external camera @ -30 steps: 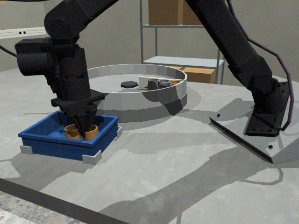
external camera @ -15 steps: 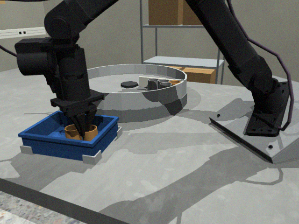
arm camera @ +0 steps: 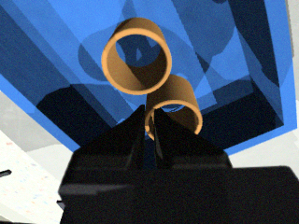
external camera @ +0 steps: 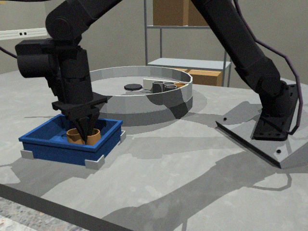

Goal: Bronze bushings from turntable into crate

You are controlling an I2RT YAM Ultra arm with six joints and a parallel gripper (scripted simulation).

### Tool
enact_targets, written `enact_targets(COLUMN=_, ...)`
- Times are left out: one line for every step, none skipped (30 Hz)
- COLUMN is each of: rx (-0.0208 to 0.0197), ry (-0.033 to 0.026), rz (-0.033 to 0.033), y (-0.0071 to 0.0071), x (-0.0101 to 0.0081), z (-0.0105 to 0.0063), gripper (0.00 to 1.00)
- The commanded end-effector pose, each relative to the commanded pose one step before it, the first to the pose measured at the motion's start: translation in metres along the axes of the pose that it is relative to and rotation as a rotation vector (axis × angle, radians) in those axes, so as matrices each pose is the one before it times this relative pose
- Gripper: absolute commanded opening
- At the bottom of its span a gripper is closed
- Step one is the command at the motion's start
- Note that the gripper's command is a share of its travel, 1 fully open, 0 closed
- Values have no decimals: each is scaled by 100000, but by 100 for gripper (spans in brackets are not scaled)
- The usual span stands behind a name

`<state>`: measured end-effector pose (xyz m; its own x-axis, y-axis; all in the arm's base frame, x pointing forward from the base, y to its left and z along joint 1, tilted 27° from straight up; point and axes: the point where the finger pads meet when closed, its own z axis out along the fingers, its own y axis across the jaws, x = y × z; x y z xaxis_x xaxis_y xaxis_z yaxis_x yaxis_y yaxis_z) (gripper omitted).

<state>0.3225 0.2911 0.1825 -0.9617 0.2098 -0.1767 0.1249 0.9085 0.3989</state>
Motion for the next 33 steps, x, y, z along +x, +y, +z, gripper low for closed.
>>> enact_targets(rx=-2680, ry=-4292, rz=-265, y=641, x=-578, z=-1505, gripper=0)
enact_targets(rx=0, ry=0, rz=0, y=0, x=0, z=0, gripper=0)
enact_targets(rx=0, ry=0, rz=0, y=0, x=0, z=0, gripper=0)
enact_targets(rx=0, ry=0, rz=0, y=0, x=0, z=0, gripper=0)
enact_targets(rx=0, ry=0, rz=0, y=0, x=0, z=0, gripper=0)
enact_targets(rx=0, ry=0, rz=0, y=0, x=0, z=0, gripper=0)
enact_targets(rx=0, ry=0, rz=0, y=0, x=0, z=0, gripper=0)
enact_targets(rx=0, ry=0, rz=0, y=0, x=0, z=0, gripper=0)
enact_targets(rx=0, ry=0, rz=0, y=0, x=0, z=0, gripper=0)
enact_targets(rx=0, ry=0, rz=0, y=0, x=0, z=0, gripper=0)
enact_targets(rx=0, ry=0, rz=0, y=0, x=0, z=0, gripper=0)
enact_targets(rx=0, ry=0, rz=0, y=0, x=0, z=0, gripper=0)
enact_targets(rx=0, ry=0, rz=0, y=0, x=0, z=0, gripper=0)
enact_targets(rx=0, ry=0, rz=0, y=0, x=0, z=0, gripper=0)
enact_targets(rx=0, ry=0, rz=0, y=0, x=0, z=0, gripper=0)
enact_targets(rx=0, ry=0, rz=0, y=0, x=0, z=0, gripper=0)
enact_targets(rx=0, ry=0, rz=0, y=0, x=0, z=0, gripper=0)
enact_targets(rx=0, ry=0, rz=0, y=0, x=0, z=0, gripper=0)
enact_targets(rx=0, ry=0, rz=0, y=0, x=0, z=0, gripper=0)
enact_targets(rx=0, ry=0, rz=0, y=0, x=0, z=0, gripper=0)
enact_targets(rx=0, ry=0, rz=0, y=0, x=0, z=0, gripper=0)
enact_targets(rx=6, ry=5, rz=1, y=-5, x=4, z=3, gripper=0)
enact_targets(rx=40, ry=32, rz=6, y=-31, x=22, z=18, gripper=0)
enact_targets(rx=96, ry=77, rz=14, y=-74, x=53, z=43, gripper=0)
enact_targets(rx=237, ry=192, rz=34, y=-138, x=95, z=112, gripper=0)
enact_targets(rx=570, ry=462, rz=82, y=-238, x=156, z=249, gripper=0)
enact_targets(rx=90, ry=72, rz=13, y=-61, x=38, z=67, gripper=0)
enact_targets(rx=334, ry=270, rz=49, y=-107, x=83, z=14, gripper=0)
enact_targets(rx=187, ry=150, rz=27, y=-72, x=54, z=16, gripper=0)
enact_targets(rx=0, ry=0, rz=0, y=0, x=0, z=0, gripper=0)
enact_targets(rx=0, ry=0, rz=0, y=0, x=0, z=0, gripper=0)
enact_targets(rx=-2287, ry=-1857, rz=-335, y=764, x=-523, z=-685, gripper=0)
enact_targets(rx=995, ry=806, rz=144, y=-404, x=269, z=397, gripper=0)
